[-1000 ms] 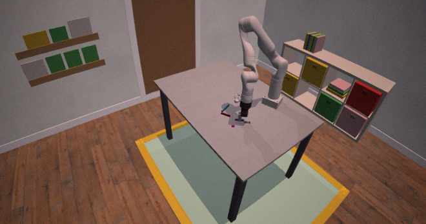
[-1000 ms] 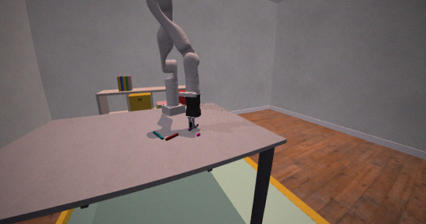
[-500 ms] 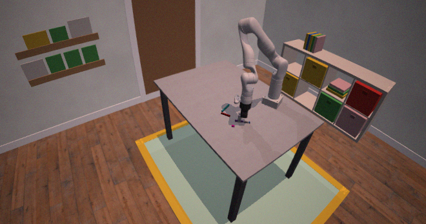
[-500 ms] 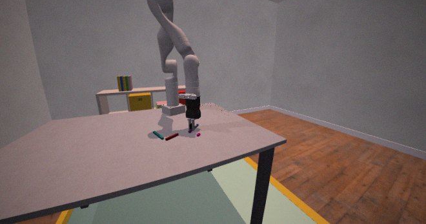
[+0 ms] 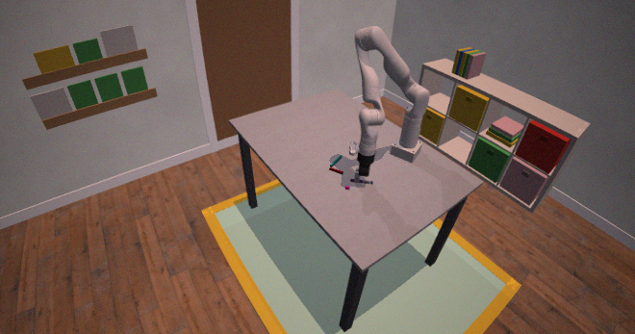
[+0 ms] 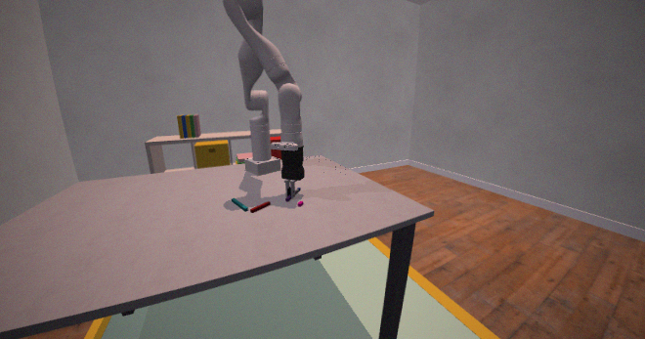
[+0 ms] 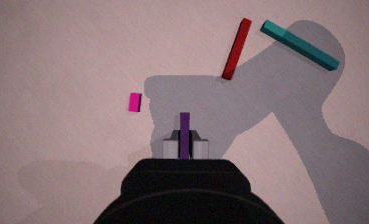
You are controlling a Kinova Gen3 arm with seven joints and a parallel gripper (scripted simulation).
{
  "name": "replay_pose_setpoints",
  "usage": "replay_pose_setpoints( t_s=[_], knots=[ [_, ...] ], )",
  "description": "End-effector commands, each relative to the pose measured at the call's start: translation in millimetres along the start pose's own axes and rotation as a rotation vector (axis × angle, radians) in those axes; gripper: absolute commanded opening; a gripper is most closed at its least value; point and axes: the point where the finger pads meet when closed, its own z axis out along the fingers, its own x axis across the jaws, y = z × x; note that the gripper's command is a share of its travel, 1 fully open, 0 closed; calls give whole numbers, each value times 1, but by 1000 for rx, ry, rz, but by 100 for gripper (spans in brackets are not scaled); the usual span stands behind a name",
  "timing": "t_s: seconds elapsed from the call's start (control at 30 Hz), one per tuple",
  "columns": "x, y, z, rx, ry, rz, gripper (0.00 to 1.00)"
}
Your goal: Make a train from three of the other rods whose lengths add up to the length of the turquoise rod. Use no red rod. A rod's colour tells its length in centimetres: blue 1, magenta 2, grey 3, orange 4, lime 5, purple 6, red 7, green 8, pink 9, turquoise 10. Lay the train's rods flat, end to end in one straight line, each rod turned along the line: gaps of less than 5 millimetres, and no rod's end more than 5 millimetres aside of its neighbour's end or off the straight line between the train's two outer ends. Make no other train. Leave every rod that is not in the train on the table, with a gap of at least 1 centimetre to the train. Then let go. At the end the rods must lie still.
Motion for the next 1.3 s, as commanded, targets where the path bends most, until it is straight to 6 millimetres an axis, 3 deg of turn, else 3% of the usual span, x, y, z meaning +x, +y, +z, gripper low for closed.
replay_pose_setpoints(
  t_s=[0.0, 0.7, 0.73, 0.87, 1.0, 1.07, 1.1, 1.27],
  knots=[
    [0, 1, 1, 0, -4, 0, 24],
    [0, 1, 1, 0, -4, 0, 24],
    [0, 1, 1, 0, -4, 0, 30],
    [0, 1, 1, 0, -4, 0, 30],
    [0, 1, 1, 0, -4, 0, 42],
    [0, 1, 1, 0, -4, 0, 42],
    [0, 1, 1, 0, -4, 0, 48],
    [0, 1, 1, 0, -4, 0, 54]
  ],
)
